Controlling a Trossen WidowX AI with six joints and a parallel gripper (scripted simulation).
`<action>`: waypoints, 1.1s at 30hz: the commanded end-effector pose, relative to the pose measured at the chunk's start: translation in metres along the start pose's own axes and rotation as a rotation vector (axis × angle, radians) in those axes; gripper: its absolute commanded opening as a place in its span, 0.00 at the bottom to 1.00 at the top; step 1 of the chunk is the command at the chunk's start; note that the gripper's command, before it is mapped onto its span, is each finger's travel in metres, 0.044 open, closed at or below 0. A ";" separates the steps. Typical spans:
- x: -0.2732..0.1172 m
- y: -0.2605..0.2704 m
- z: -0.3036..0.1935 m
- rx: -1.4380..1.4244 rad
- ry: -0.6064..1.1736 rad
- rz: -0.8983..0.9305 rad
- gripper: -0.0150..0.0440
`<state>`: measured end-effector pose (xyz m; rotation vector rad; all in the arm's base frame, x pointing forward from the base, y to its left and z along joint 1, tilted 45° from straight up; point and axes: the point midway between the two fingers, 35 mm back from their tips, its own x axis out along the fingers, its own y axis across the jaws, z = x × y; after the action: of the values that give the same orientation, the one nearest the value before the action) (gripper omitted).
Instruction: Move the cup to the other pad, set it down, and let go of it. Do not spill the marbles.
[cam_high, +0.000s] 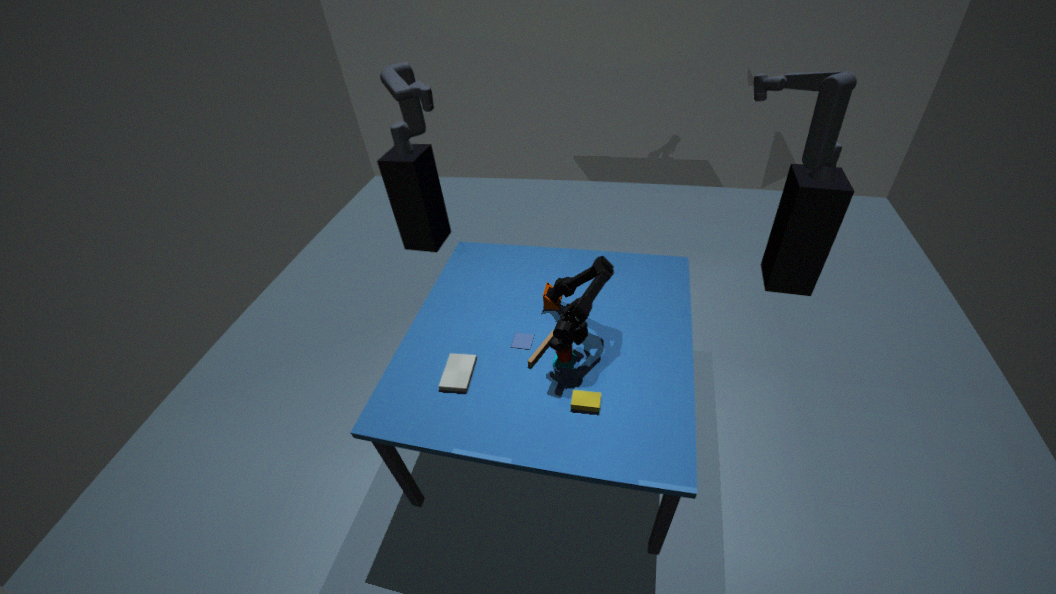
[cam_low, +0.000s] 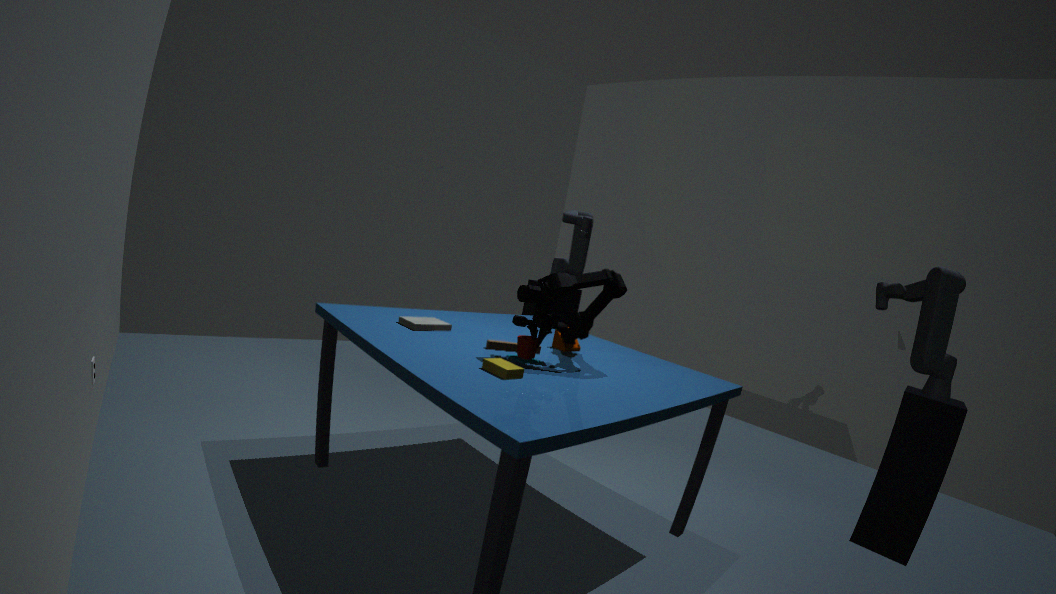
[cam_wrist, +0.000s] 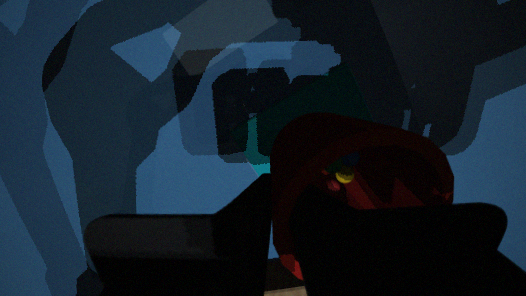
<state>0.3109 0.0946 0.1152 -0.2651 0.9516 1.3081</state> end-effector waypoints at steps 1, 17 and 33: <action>0.000 0.000 0.000 0.000 0.000 0.000 0.25; 0.000 0.000 0.000 0.000 0.000 0.000 0.47; -0.013 -0.001 0.000 0.002 0.001 0.000 0.47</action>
<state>0.3100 0.0884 0.1204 -0.2542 0.9599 1.3086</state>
